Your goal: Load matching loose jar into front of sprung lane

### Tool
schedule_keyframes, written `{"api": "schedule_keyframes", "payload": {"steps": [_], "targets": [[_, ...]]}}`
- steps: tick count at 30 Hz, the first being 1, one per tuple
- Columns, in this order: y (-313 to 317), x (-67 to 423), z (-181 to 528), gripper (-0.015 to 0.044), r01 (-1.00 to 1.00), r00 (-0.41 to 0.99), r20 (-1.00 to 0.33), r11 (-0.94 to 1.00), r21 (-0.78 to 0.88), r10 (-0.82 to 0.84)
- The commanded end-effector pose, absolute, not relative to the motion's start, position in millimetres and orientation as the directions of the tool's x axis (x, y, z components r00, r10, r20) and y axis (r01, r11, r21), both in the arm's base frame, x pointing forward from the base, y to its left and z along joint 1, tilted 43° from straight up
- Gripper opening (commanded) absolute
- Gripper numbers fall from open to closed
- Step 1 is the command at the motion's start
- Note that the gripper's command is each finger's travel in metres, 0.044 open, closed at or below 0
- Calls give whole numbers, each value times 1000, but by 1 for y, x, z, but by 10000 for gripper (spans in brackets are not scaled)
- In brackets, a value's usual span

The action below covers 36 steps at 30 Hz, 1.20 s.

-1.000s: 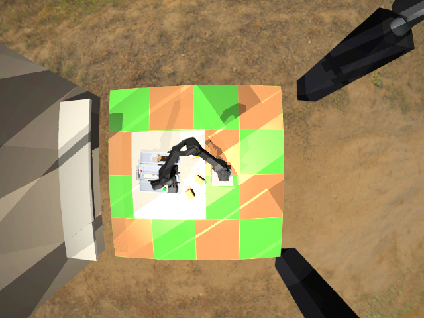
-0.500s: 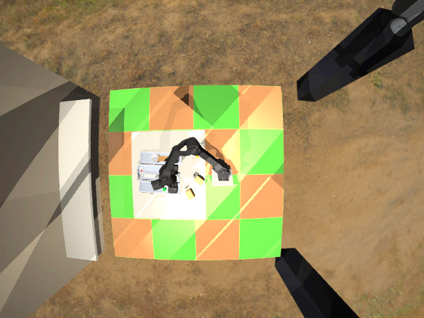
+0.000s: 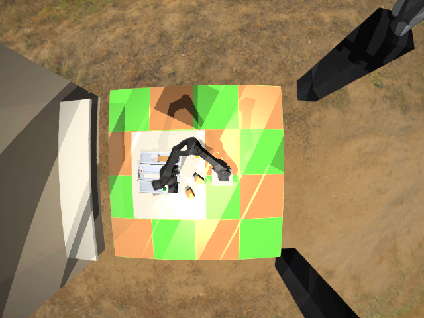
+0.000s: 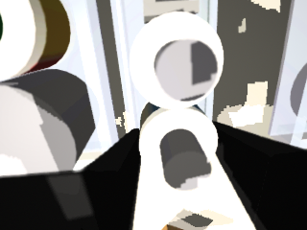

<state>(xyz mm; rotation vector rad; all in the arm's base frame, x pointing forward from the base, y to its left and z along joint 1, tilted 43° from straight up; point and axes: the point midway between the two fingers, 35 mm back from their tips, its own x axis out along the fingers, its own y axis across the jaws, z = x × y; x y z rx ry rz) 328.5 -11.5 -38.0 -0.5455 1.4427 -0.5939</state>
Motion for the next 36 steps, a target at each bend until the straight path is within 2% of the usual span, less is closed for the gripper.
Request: {"api": "schedule_keyframes", "payload": {"steps": [1, 2, 14, 28, 36], "targets": [[-11, 328, -38, 0, 50, 37, -741, 742, -669, -671], [-11, 328, -38, 0, 50, 37, -741, 742, -669, -671], [-11, 328, -38, 306, 50, 37, -741, 742, -669, -671], [2, 327, -23, 306, 50, 37, -742, 742, -668, -670], [5, 306, -25, 306, 49, 36, -743, 743, -667, -669]]}}
